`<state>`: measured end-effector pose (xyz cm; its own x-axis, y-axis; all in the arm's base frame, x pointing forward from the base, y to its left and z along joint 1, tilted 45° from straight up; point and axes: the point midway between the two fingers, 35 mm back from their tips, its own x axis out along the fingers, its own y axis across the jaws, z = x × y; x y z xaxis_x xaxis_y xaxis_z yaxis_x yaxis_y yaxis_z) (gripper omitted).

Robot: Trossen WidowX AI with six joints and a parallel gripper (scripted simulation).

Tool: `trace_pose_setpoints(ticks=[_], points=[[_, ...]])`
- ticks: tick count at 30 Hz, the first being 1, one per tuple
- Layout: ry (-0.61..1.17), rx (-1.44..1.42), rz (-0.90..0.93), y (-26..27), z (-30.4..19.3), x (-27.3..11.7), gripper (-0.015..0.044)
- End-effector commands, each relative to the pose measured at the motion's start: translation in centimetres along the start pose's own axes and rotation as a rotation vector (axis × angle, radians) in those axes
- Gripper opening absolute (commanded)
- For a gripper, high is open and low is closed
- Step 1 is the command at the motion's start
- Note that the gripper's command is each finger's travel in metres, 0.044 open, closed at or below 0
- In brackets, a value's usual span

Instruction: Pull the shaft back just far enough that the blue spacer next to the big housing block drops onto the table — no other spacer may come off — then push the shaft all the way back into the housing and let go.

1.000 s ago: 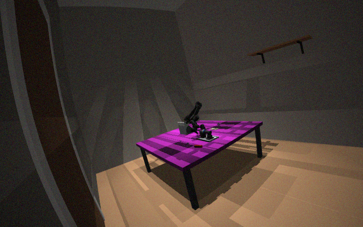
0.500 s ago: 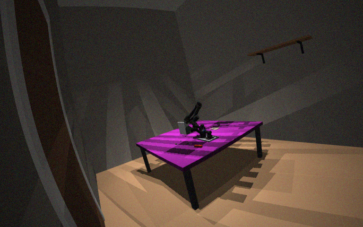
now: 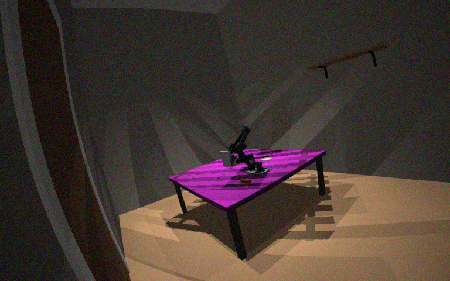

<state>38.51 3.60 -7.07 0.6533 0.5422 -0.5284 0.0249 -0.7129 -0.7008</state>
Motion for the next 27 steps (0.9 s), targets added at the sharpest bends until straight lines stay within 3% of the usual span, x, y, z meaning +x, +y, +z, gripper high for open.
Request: trace_pose_setpoints(ticks=[1,27], points=[[-0.001,0.004,0.0,0.0,0.32,-0.27,0.0],[-0.001,0.004,0.0,0.01,1.13,-1.07,0.0]])
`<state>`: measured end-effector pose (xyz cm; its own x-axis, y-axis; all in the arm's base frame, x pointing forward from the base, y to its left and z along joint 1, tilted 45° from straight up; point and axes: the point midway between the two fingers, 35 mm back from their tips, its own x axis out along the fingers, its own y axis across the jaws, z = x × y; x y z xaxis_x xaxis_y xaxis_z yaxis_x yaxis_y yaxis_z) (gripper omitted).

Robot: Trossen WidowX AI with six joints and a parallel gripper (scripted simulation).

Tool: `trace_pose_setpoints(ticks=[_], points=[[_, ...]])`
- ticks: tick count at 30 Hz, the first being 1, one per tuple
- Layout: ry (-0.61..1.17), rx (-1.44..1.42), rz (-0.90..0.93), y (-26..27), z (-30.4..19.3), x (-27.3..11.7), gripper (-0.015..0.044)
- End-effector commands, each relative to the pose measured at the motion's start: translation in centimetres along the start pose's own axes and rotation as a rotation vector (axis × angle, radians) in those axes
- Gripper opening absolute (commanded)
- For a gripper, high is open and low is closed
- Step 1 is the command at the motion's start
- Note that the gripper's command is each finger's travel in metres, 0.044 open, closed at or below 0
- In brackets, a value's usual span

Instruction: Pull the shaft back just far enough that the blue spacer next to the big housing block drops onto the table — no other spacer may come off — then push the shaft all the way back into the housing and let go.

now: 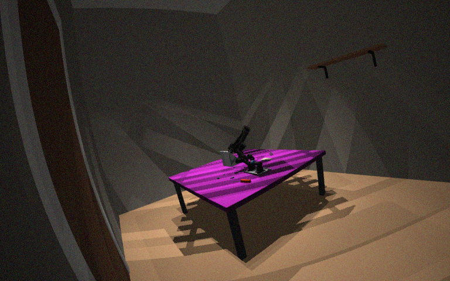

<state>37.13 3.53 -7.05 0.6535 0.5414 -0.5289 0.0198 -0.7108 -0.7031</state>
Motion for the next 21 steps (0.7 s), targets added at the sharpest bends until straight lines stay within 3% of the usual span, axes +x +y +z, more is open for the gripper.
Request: trace_pose_setpoints(ticks=[1,21], points=[[-0.001,-0.001,-0.001,0.01,0.13,-0.12,0.0],[-0.001,-0.001,-0.001,0.02,0.28,-0.26,0.0]])
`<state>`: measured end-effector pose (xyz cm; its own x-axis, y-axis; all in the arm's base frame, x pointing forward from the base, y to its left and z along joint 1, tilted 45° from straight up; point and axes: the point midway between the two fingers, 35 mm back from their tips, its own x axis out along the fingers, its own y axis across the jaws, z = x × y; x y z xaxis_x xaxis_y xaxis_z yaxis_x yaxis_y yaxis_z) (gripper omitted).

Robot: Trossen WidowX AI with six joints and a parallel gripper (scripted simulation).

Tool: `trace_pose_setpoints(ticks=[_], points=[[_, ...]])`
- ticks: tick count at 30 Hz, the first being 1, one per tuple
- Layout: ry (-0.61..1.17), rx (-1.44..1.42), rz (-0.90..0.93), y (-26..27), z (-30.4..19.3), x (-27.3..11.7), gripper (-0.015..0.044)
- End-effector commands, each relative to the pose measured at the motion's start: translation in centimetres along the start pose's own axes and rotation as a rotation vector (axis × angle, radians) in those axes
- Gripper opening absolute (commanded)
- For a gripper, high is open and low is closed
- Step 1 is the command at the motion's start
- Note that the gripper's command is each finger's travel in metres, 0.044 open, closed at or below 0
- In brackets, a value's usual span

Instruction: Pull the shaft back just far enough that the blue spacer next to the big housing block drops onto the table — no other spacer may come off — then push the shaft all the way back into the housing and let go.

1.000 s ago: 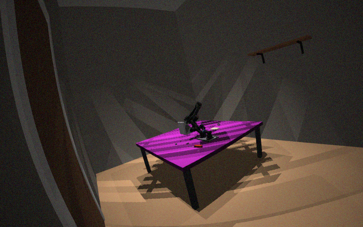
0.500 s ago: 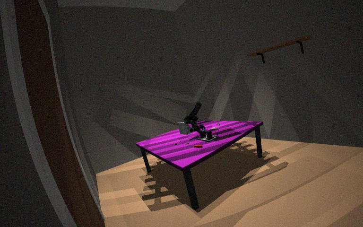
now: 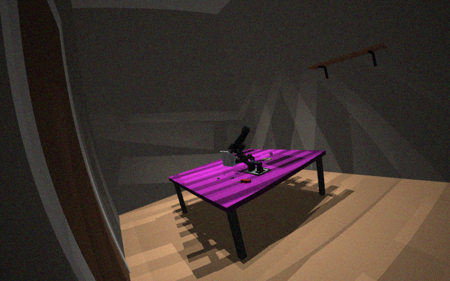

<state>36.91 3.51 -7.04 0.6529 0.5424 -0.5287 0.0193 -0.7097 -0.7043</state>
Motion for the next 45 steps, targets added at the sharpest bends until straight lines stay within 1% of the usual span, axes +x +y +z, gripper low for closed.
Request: trace_pose_setpoints(ticks=[1,45], points=[[-0.001,-0.003,0.0,0.01,0.13,-0.12,0.0],[-0.001,-0.003,0.0,0.02,0.45,-0.43,0.0]])
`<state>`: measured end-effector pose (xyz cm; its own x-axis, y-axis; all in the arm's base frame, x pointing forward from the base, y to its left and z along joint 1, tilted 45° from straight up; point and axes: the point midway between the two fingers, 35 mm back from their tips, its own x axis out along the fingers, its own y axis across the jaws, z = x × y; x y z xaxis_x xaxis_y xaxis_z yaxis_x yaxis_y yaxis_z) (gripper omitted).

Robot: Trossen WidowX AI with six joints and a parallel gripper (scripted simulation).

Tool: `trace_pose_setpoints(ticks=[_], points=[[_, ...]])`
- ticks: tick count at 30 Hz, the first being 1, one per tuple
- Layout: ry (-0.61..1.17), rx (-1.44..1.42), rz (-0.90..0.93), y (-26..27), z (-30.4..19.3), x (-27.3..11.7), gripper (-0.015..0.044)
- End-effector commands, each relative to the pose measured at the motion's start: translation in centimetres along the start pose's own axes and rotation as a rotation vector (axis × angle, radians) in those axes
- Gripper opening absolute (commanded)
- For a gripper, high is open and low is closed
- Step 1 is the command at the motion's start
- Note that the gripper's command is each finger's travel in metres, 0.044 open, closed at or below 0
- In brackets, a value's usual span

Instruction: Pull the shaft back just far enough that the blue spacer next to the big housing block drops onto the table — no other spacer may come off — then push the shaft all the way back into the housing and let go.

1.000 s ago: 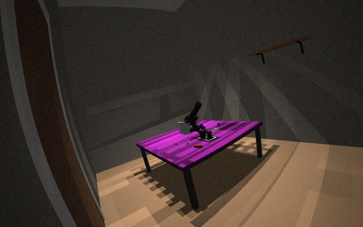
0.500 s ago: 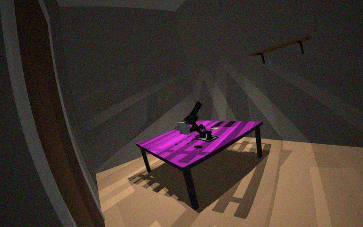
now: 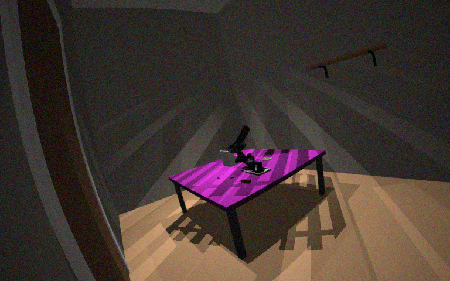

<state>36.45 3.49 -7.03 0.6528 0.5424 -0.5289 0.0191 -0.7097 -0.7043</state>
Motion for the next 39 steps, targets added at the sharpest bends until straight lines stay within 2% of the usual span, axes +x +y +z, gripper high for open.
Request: trace_pose_setpoints(ticks=[1,39], points=[[-0.001,-0.003,0.0,0.01,0.13,-0.12,0.0],[-0.001,-0.003,0.0,0.02,0.41,-0.39,0.0]])
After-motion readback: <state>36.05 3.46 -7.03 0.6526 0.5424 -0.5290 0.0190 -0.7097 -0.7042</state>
